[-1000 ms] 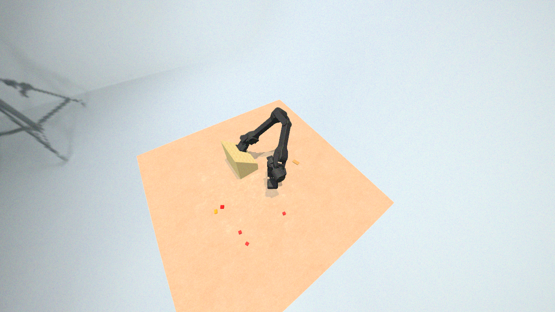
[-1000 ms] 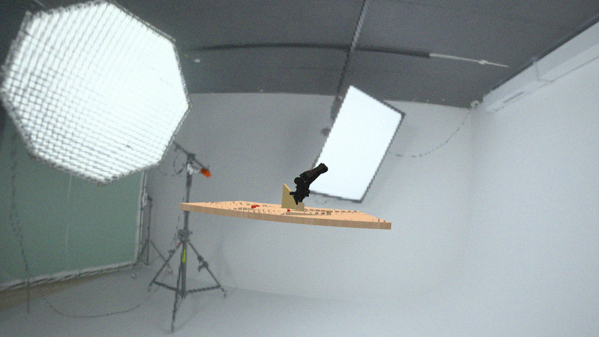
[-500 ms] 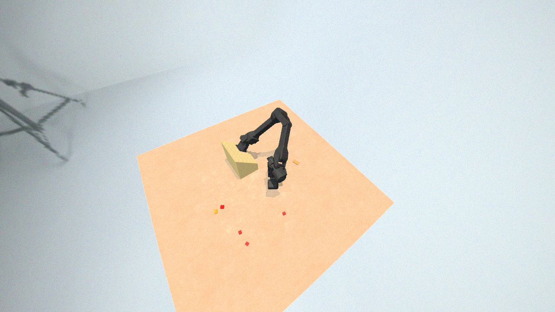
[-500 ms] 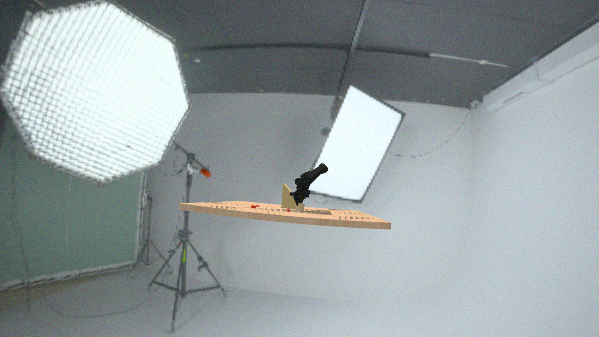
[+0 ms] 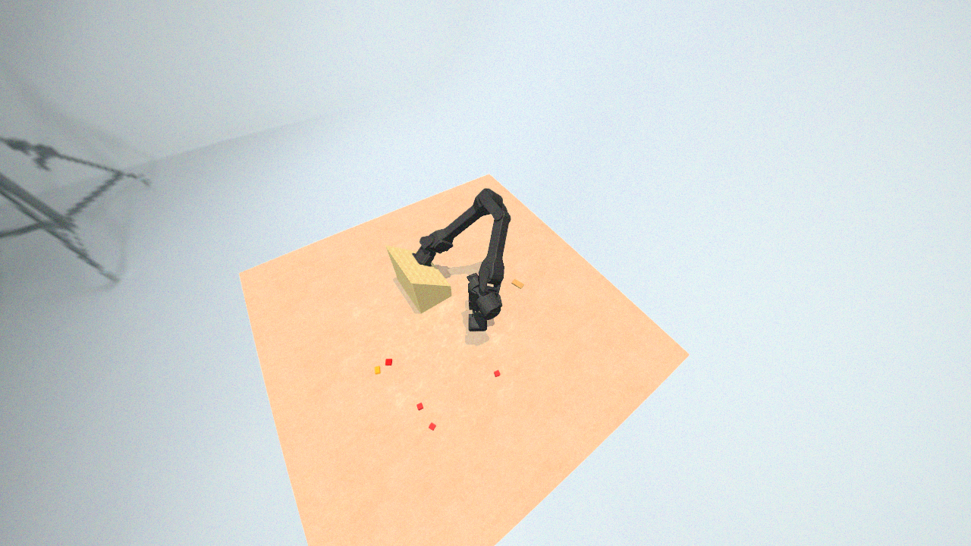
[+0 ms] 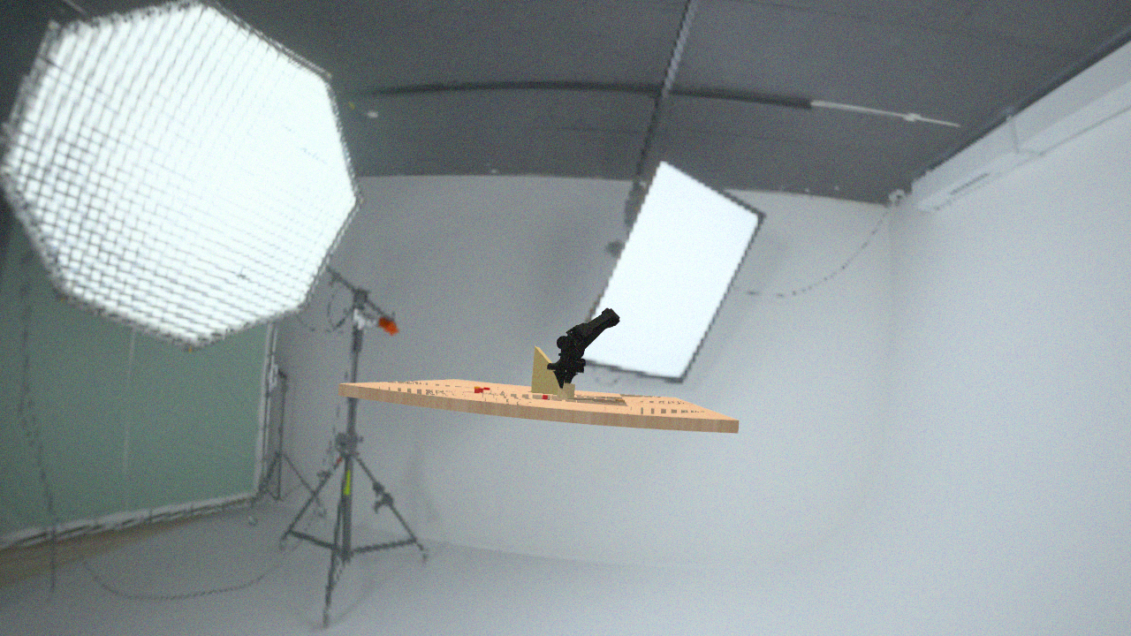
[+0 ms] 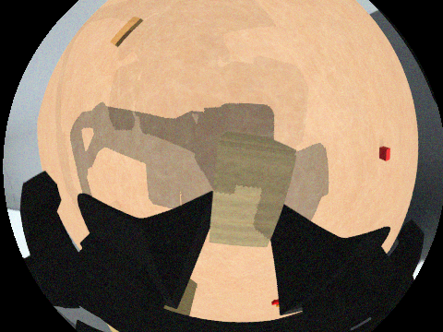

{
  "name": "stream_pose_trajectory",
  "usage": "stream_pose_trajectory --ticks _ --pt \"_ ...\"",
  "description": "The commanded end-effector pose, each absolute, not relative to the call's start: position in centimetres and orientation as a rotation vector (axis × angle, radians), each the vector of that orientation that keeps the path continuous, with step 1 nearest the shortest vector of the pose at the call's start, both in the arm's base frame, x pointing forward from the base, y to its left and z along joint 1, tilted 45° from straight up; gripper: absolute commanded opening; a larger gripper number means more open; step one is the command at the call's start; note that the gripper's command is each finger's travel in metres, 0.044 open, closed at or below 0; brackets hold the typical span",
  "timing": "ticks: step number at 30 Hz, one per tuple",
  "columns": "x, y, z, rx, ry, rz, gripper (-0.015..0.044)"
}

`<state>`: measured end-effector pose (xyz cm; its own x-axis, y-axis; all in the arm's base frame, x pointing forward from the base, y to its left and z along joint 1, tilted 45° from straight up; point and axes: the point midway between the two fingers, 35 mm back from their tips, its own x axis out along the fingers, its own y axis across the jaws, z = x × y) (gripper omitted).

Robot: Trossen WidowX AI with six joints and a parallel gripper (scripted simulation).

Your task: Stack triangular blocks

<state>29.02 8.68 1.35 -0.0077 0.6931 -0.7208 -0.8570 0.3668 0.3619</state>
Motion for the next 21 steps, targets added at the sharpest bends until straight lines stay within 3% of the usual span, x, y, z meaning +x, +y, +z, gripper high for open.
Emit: stream_pose_trajectory --ticks 1,18,21 --pt "29.06 8.75 1.38 -0.200 0.986 1.235 0.0000" --pt "29.06 8.83 1.35 -0.199 0.988 1.232 0.0000" --pt "29.03 8.80 1.30 -0.206 0.986 1.237 0.0079"
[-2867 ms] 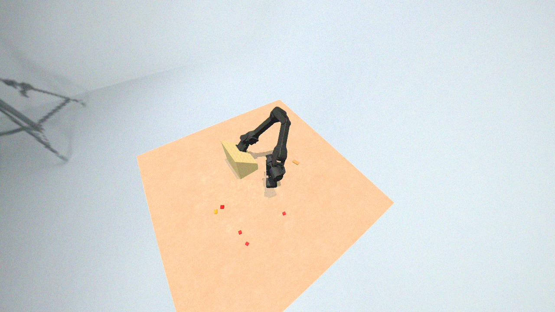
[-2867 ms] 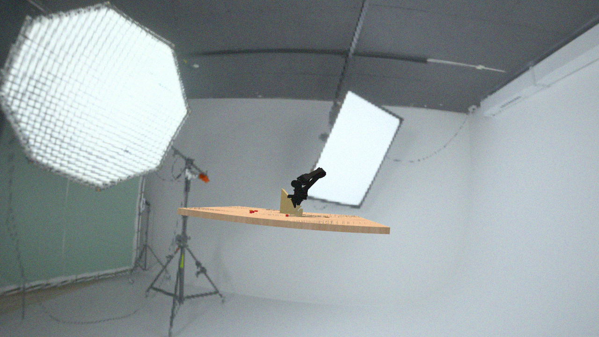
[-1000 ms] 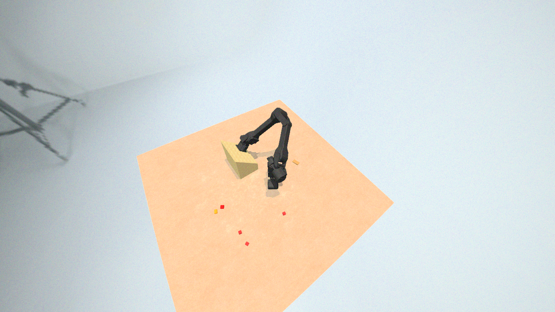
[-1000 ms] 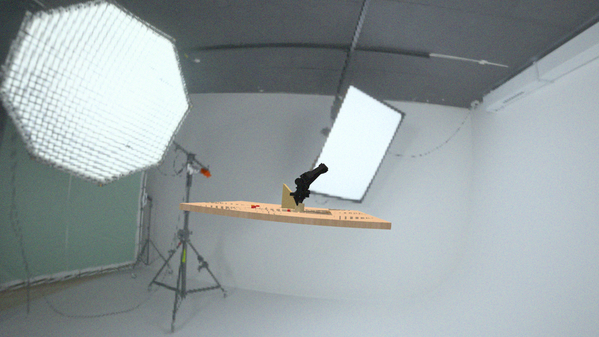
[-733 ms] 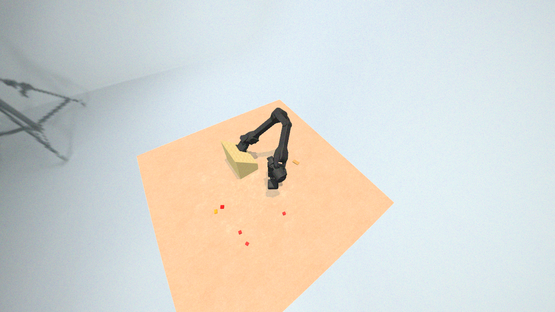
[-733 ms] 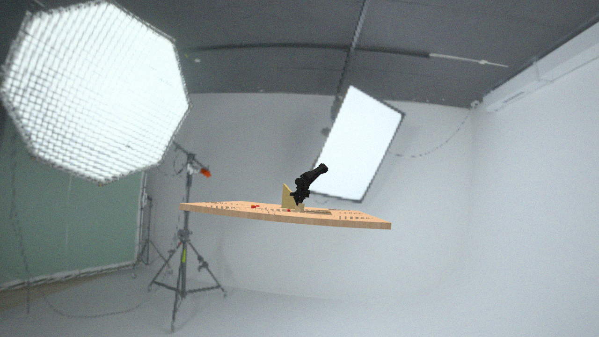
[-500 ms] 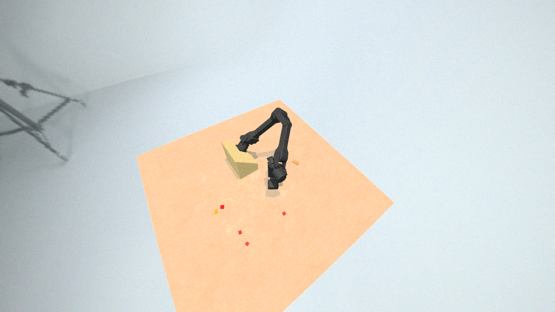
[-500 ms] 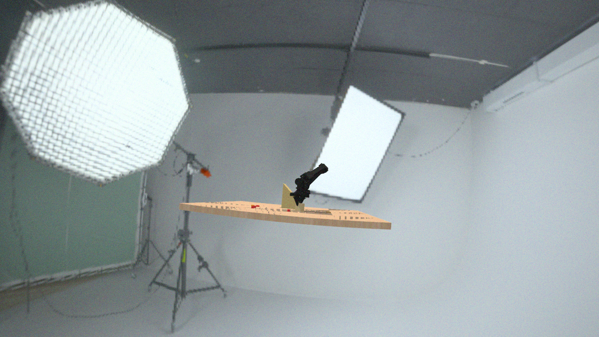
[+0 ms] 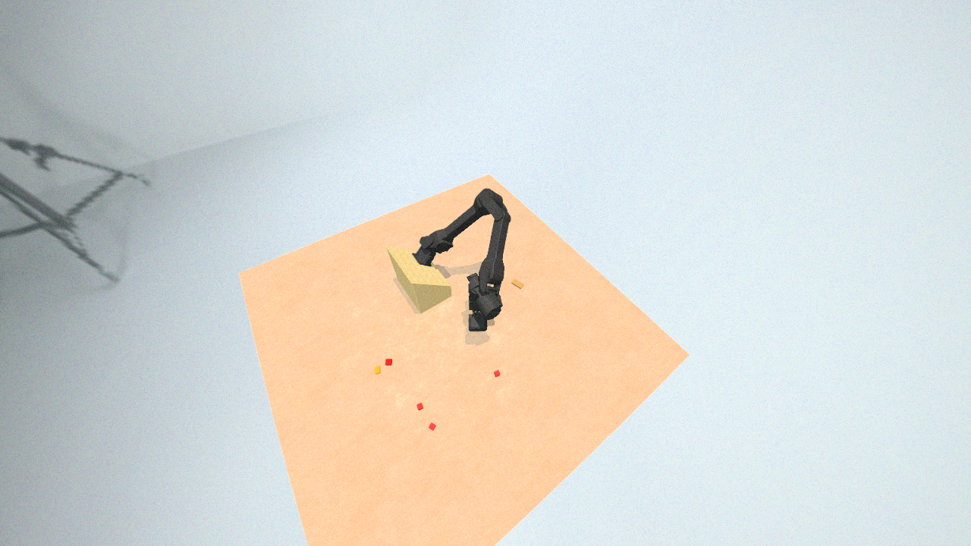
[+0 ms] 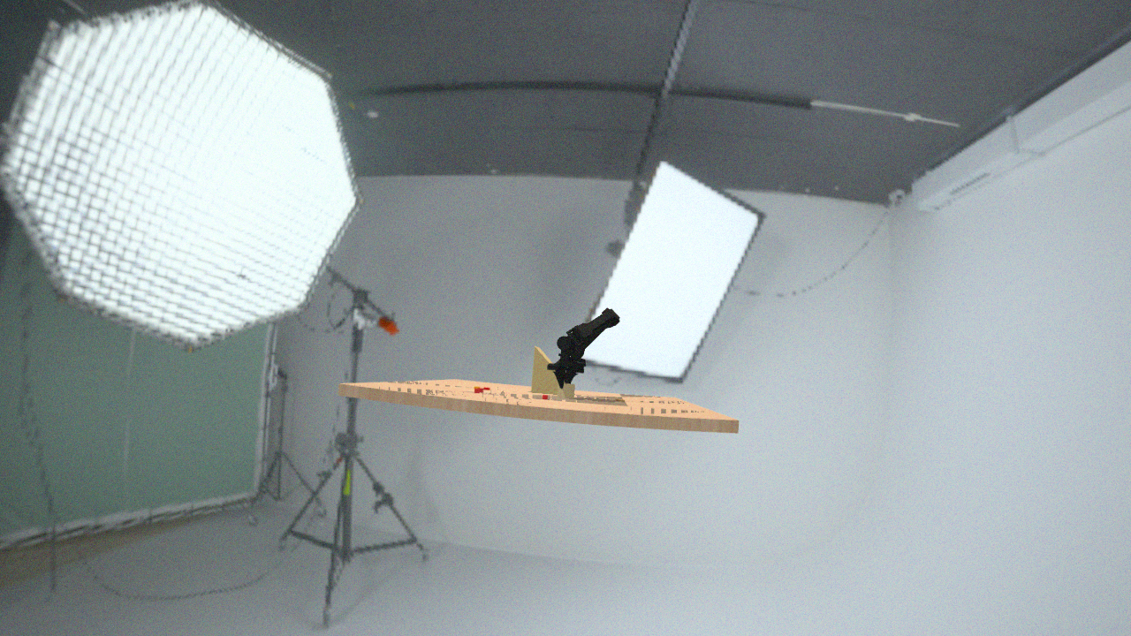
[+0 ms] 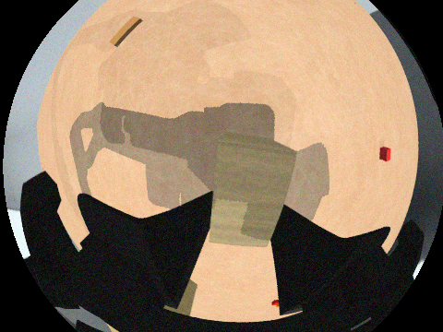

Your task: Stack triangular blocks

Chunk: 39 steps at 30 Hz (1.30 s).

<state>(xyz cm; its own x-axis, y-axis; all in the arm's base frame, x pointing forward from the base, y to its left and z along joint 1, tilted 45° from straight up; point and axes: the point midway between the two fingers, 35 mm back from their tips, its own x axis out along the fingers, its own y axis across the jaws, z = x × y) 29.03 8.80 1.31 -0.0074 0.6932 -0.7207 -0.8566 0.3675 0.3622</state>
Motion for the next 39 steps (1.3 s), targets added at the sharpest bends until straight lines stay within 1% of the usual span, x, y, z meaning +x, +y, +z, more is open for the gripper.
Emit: stream_pose_trajectory --ticks 1,14,21,25,29,39 --pt "29.0 8.8 1.3 -0.206 0.986 1.237 0.0105" --pt "29.0 8.8 1.3 -0.206 0.986 1.237 0.0440" --pt "29.1 8.6 1.5 -0.207 0.987 1.236 0.0440" --pt "29.7 5.0 4.9 -0.213 0.993 1.231 0.0440" --pt "29.2 1.3 9.0 -0.209 0.991 1.234 0.0440" --pt "29.5 1.3 8.9 -0.207 0.983 1.218 0.0440"
